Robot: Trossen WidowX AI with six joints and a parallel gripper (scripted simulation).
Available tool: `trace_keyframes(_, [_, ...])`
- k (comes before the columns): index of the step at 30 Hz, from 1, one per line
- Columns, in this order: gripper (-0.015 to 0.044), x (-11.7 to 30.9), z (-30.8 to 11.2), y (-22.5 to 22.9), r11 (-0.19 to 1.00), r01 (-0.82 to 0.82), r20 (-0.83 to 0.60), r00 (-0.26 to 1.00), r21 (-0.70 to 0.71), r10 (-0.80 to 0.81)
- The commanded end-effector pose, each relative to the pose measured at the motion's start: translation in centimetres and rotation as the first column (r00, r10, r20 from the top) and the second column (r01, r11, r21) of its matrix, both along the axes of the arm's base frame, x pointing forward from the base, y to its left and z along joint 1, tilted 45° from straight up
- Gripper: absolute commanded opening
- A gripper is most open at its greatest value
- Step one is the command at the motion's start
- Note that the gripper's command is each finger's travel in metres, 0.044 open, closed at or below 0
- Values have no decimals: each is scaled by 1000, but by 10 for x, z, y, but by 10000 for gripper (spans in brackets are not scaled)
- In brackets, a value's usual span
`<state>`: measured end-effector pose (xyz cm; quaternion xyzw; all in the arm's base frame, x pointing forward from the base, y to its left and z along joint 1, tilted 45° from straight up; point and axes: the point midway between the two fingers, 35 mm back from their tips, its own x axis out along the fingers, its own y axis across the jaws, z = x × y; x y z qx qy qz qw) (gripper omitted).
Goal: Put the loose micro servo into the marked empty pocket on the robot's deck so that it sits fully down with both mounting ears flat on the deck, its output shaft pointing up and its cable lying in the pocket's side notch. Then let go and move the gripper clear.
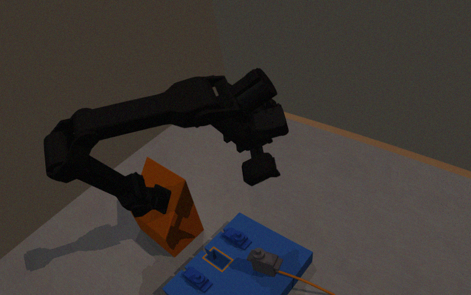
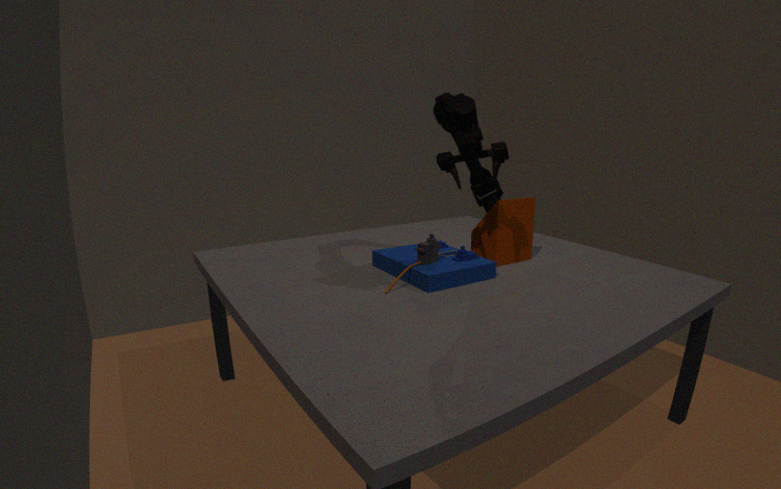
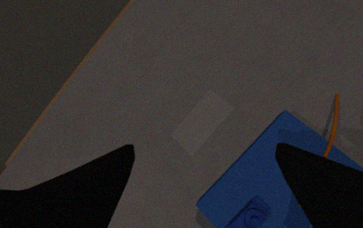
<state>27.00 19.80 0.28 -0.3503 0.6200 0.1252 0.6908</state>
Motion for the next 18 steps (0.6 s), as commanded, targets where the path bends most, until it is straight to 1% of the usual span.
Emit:
trace_keyframes(1, [440,20,-6,-34,987,138,19,990,-81,-136])
trace_keyframes(9, [440,47,-12,-100,908,349,74,937,-230,-341])
trace_keyframes(18, [440,60,-13,-178,756,532,154,843,-382,-516])
